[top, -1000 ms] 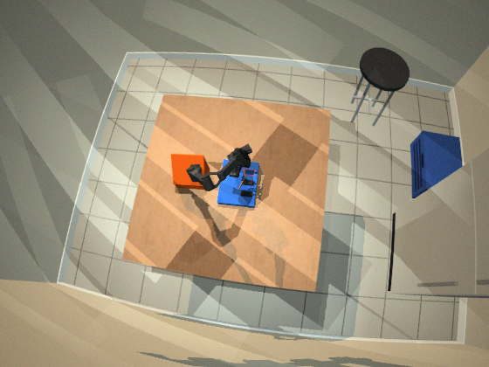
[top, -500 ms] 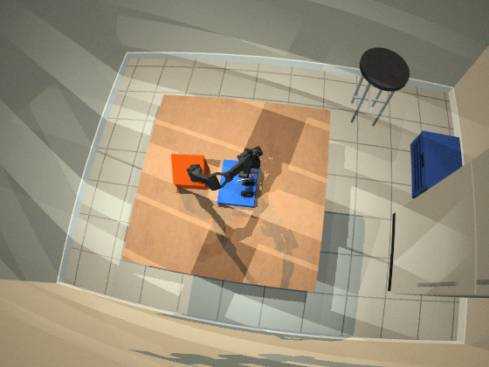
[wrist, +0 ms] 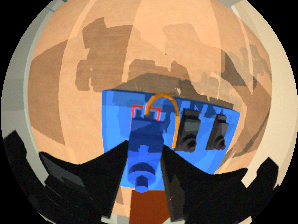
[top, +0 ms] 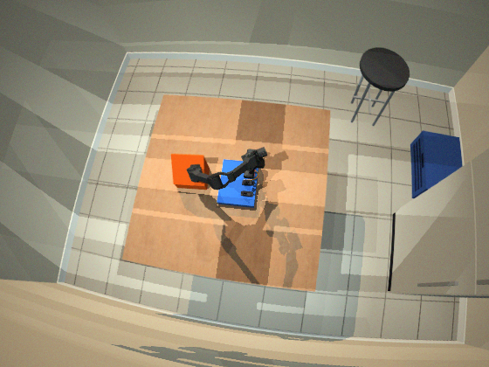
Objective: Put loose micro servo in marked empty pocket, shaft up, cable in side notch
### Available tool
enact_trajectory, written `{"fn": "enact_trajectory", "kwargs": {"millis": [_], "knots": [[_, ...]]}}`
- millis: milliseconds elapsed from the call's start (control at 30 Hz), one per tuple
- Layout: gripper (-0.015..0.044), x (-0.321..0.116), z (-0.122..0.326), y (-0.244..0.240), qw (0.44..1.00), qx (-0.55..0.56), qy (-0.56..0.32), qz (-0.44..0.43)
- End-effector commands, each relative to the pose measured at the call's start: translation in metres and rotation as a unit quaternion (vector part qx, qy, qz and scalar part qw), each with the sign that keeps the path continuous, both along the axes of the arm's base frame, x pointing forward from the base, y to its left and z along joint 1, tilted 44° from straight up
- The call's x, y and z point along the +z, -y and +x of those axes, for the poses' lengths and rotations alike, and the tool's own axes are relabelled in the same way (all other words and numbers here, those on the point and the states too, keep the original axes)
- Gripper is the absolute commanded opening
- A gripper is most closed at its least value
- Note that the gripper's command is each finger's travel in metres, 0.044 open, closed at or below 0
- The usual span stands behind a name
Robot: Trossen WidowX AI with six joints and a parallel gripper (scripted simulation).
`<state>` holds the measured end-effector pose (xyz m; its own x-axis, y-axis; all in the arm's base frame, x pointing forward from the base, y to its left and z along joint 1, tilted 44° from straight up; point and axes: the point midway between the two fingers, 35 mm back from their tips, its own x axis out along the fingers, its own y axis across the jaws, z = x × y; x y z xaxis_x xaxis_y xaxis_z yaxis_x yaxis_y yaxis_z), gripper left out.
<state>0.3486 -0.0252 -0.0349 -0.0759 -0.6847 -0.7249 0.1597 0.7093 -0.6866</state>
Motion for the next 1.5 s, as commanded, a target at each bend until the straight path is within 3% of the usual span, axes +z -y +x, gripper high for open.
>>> {"fn": "enact_trajectory", "kwargs": {"millis": [0, 1467], "knots": [[0.0, -0.003, 0.002, 0.002, 1.0, 0.005, -0.002, -0.001], [0.0, -0.025, 0.001, 0.024, 1.0, 0.005, -0.002, -0.002]]}}
